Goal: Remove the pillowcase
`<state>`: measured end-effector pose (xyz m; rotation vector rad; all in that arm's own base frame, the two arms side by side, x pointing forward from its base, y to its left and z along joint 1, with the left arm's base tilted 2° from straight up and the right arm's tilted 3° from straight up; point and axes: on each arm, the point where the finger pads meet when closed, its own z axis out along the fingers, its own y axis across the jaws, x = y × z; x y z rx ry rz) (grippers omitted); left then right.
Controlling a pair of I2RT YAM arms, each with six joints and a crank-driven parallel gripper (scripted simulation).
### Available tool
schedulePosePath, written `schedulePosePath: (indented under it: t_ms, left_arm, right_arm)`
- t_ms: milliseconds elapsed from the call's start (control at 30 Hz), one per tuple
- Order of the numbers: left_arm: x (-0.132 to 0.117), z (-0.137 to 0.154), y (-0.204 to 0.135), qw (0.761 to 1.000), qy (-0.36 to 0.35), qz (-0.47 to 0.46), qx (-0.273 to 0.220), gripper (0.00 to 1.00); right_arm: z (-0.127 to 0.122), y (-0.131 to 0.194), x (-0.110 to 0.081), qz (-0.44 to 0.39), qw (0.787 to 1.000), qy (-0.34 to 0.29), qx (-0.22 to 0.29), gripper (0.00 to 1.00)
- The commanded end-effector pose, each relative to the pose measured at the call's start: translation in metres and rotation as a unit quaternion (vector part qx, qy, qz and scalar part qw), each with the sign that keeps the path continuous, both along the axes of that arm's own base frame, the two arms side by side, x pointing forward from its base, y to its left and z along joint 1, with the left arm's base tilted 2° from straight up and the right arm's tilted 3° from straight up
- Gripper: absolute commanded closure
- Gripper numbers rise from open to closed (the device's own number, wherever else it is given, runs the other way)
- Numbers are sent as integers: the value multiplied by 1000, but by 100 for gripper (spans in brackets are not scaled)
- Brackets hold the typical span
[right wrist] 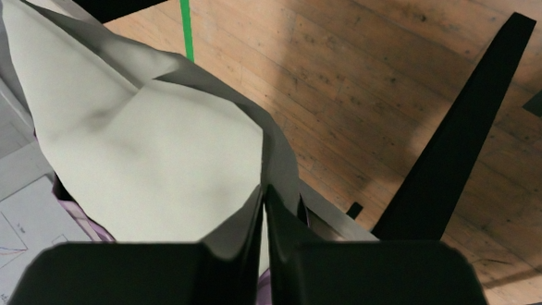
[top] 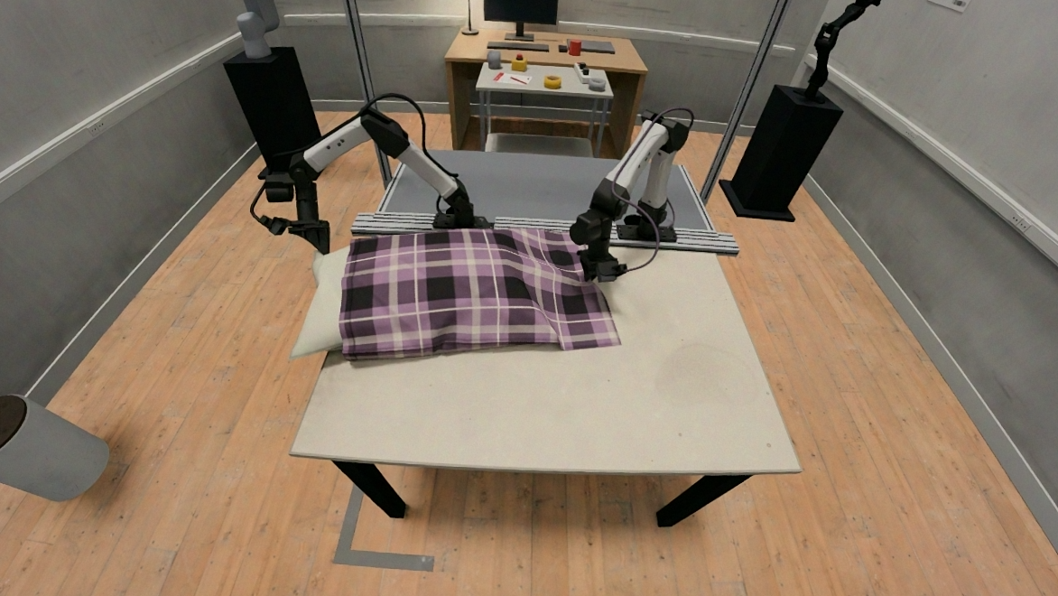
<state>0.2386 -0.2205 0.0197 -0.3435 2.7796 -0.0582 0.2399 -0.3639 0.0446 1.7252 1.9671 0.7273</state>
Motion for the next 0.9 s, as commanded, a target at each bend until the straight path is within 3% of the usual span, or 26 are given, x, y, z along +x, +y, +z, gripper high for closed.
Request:
schedulePosePath:
  t_ms: [0, 867]
  left_arm:
    - [-16, -20, 19, 999, 31, -2, 39, 92]
    - [-16, -20, 19, 999, 31, -2, 39, 97]
  right_arm:
    - [-4, 12, 2, 12, 1000, 7, 10, 99]
    - [-4, 11, 2, 12, 1000, 7, 10, 99]
